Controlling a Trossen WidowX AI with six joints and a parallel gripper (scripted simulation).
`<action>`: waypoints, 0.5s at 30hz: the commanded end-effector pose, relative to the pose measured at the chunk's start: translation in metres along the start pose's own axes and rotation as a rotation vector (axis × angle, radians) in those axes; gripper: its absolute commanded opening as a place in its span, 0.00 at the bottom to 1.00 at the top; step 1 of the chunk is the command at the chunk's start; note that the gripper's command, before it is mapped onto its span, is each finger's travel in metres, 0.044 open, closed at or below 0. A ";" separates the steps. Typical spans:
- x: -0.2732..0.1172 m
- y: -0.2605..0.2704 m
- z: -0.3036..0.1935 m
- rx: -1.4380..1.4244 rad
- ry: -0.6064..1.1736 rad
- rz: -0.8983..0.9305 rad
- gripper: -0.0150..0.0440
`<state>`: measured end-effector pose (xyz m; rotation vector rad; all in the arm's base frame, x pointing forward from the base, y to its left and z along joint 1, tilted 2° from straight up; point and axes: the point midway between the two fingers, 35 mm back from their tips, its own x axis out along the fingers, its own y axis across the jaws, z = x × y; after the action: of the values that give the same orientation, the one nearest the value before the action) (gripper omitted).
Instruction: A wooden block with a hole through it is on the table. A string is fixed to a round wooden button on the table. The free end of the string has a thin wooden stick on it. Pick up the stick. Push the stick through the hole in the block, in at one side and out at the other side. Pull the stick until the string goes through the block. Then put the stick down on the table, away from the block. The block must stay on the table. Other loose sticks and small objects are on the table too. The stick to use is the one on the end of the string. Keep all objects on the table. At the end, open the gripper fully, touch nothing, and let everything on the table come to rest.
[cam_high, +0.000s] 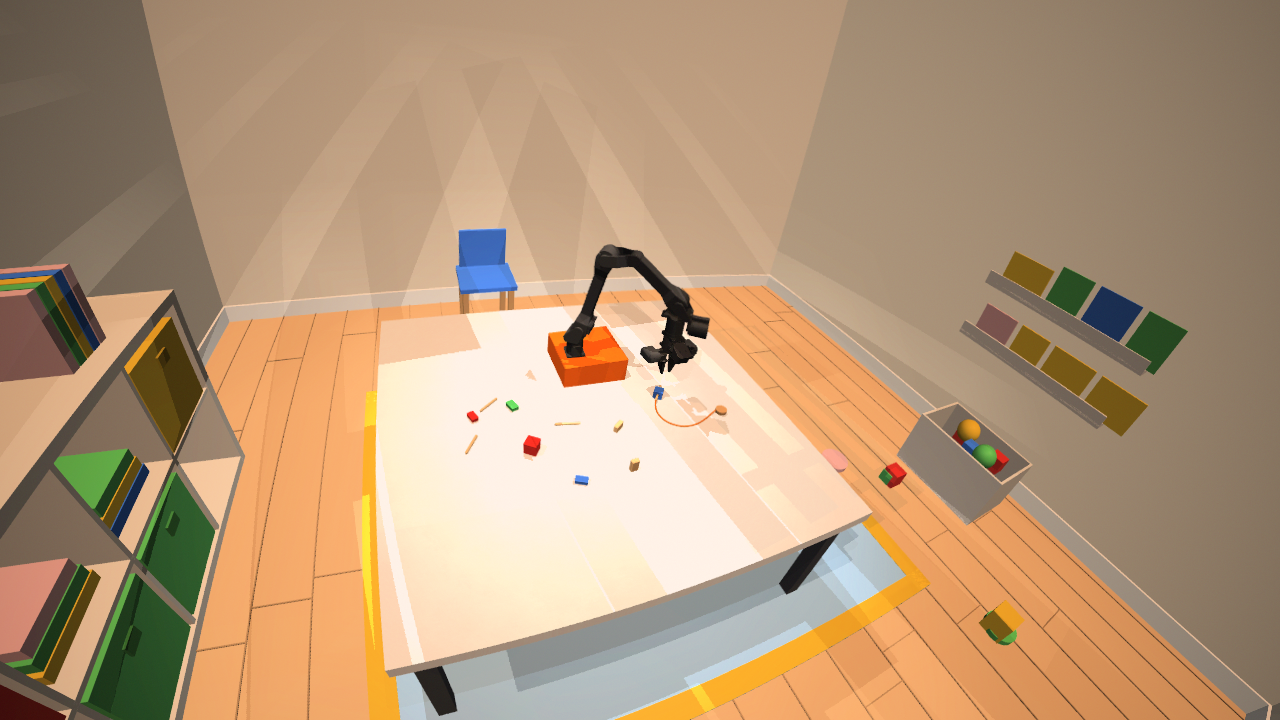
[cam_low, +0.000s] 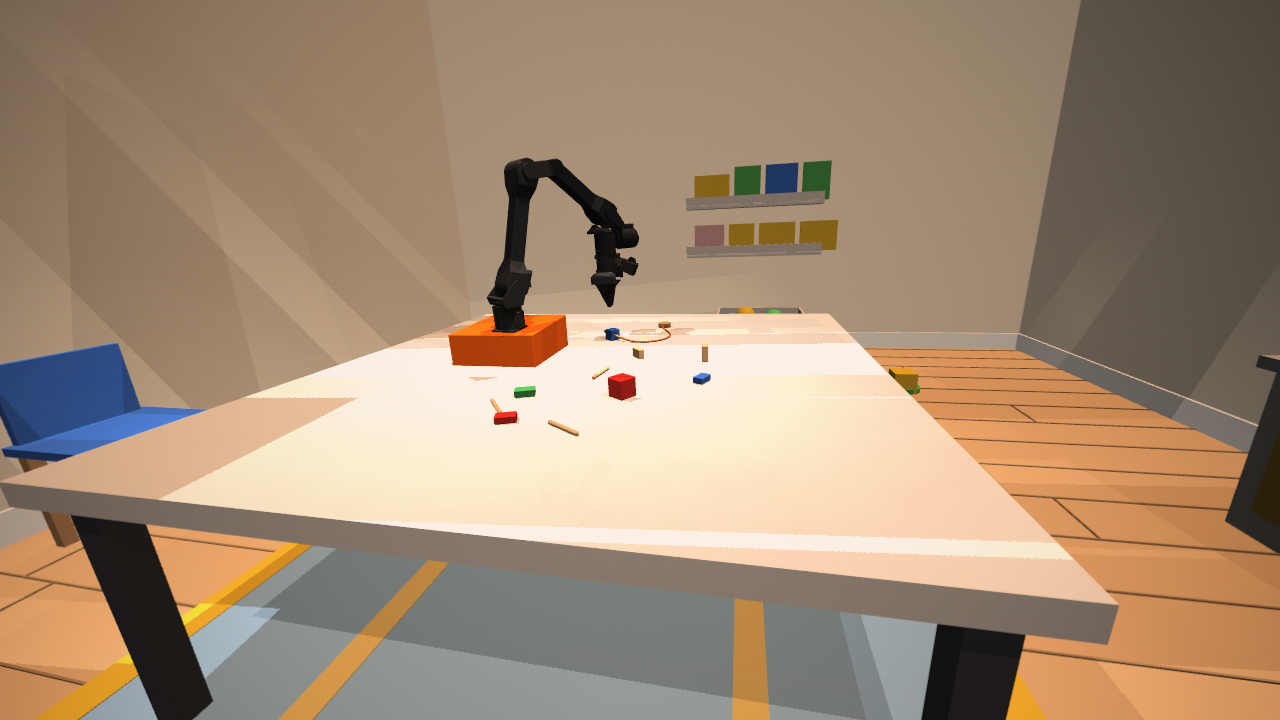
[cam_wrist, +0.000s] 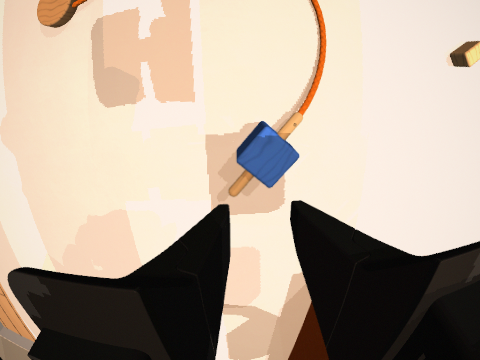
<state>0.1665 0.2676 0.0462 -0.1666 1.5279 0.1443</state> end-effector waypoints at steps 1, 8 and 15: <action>0.005 0.008 -0.016 0.754 0.027 -0.013 0.46; 0.005 0.008 -0.016 0.764 0.027 -0.013 0.46; 0.005 0.008 -0.016 0.764 0.027 -0.013 0.46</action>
<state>0.1512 0.2734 0.0435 0.4186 1.5083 -0.4260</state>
